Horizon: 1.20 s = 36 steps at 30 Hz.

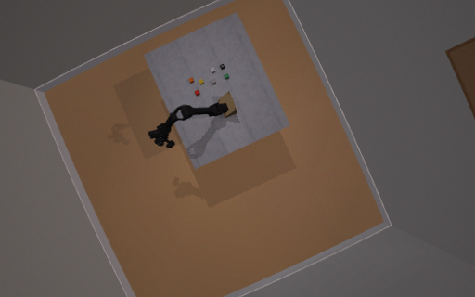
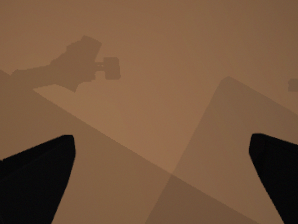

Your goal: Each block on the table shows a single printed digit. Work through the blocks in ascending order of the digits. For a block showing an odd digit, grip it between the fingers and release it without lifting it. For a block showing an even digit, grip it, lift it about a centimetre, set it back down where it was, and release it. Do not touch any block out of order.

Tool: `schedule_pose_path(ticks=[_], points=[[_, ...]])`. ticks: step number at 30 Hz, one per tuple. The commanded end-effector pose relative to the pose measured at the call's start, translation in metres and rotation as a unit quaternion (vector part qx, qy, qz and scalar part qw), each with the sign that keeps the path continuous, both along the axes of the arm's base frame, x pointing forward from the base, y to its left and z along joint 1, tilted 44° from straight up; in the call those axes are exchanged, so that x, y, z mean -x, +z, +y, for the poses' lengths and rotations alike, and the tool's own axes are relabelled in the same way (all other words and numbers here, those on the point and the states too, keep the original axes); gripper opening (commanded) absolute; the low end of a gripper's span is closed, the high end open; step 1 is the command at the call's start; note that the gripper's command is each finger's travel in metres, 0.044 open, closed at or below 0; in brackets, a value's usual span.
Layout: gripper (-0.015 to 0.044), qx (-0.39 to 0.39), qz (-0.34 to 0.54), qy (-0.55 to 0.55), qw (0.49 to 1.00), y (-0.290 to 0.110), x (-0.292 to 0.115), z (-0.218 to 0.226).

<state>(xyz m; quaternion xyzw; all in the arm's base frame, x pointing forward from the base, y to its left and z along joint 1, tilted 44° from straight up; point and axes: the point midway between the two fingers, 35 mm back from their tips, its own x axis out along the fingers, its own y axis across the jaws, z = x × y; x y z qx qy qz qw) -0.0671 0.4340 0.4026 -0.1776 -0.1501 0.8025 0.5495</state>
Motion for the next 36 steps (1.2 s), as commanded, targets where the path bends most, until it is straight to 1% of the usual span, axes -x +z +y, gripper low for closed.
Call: schedule_pose_path(ticks=[1,3,4,5,7,9,14,16,18,21,24,28,32,36], points=[[0.04,-0.04,-0.008,-0.098,0.994,0.026,-0.072,-0.002],[0.04,-0.025,-0.023,-0.136,0.99,0.016,-0.109,-0.001],[0.04,-0.013,-0.016,-0.16,0.987,0.012,-0.127,-0.004],[0.04,-0.012,-0.016,-0.161,0.987,0.012,-0.128,-0.004],[0.04,0.013,0.001,-0.21,0.978,0.004,-0.165,-0.012],[0.04,0.036,0.019,-0.26,0.965,-0.004,-0.202,-0.024],[0.04,0.08,0.064,-0.366,0.925,-0.022,-0.276,-0.061],[0.04,0.095,0.079,-0.394,0.911,-0.03,-0.294,-0.073],[0.04,0.122,0.102,-0.431,0.888,-0.048,-0.315,-0.087],[0.04,0.17,0.148,-0.499,0.837,-0.08,-0.352,-0.12],[0.04,0.207,0.189,-0.541,0.793,-0.112,-0.378,-0.147],[0.04,0.257,0.237,-0.575,0.74,-0.155,-0.41,-0.185],[0.04,0.313,0.244,-0.584,0.708,-0.195,-0.439,-0.227],[0.04,0.362,0.262,-0.584,0.678,-0.234,-0.46,-0.273]])
